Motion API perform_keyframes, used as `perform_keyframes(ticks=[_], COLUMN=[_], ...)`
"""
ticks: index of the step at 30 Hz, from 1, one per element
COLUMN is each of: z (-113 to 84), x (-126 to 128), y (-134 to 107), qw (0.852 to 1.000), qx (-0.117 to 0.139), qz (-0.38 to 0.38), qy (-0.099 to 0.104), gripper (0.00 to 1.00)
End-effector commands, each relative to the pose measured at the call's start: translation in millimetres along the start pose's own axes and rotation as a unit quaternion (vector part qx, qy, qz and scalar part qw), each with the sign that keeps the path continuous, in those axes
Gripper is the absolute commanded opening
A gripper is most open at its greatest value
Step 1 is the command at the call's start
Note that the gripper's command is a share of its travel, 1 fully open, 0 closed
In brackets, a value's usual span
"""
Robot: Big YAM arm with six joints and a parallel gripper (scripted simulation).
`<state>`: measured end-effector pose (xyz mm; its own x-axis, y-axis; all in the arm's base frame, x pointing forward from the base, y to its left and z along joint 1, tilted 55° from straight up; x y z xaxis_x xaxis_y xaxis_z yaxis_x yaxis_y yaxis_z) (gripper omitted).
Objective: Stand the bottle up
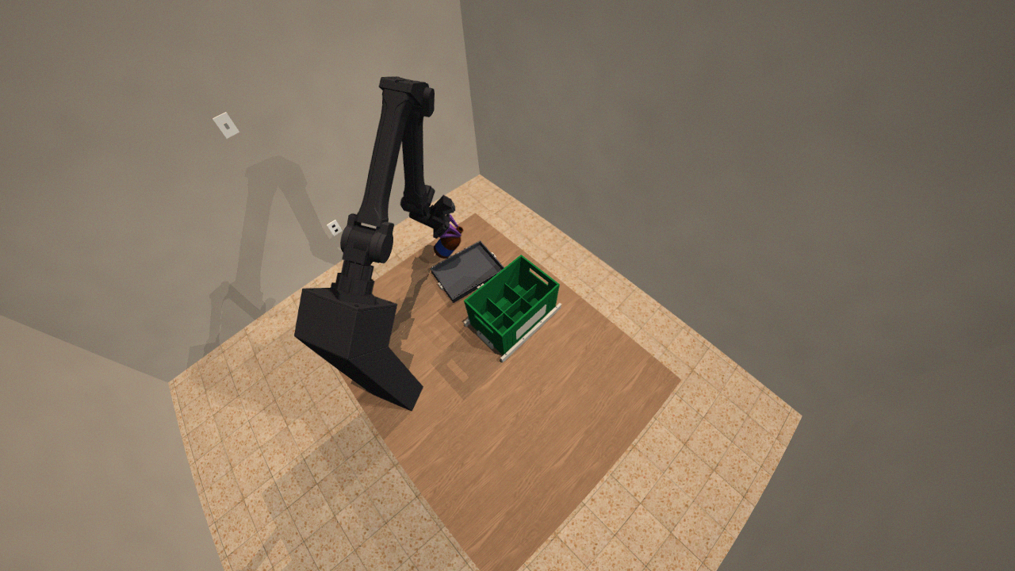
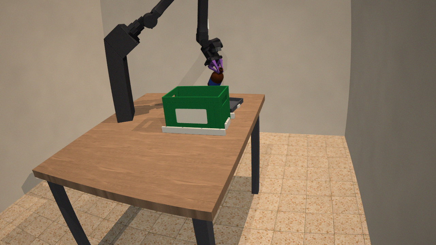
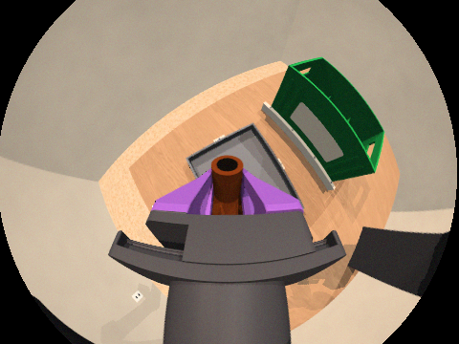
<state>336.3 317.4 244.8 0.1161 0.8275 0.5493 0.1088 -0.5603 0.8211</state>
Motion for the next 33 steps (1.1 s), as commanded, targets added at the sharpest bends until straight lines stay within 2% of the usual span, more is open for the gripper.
perform_keyframes(ticks=[1,4,11,33], z=[4.1,-1.9,0.5,0.5], x=[-6.8,-2.4,-4.4,-4.6], y=[-5.7,-11.2,-11.7,-12.6], qw=[1.000,1.000,0.999,0.999], qx=[-0.009,-0.014,-0.033,-0.039], qz=[-0.011,-0.012,-0.011,-0.009], qy=[-0.007,-0.003,-0.013,-0.015], gripper=[0.00,0.00,0.00,0.00])
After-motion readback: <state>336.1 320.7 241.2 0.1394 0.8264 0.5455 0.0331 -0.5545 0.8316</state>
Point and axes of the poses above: the point where the finger pads meet when closed, its own z axis out along the fingers, its own x axis across the jaws, y = z × x, the point moved 8 cm from there along -z, back along the fingers, and after that the axes turned 15 degrees about -z, right-handed, at the moved point
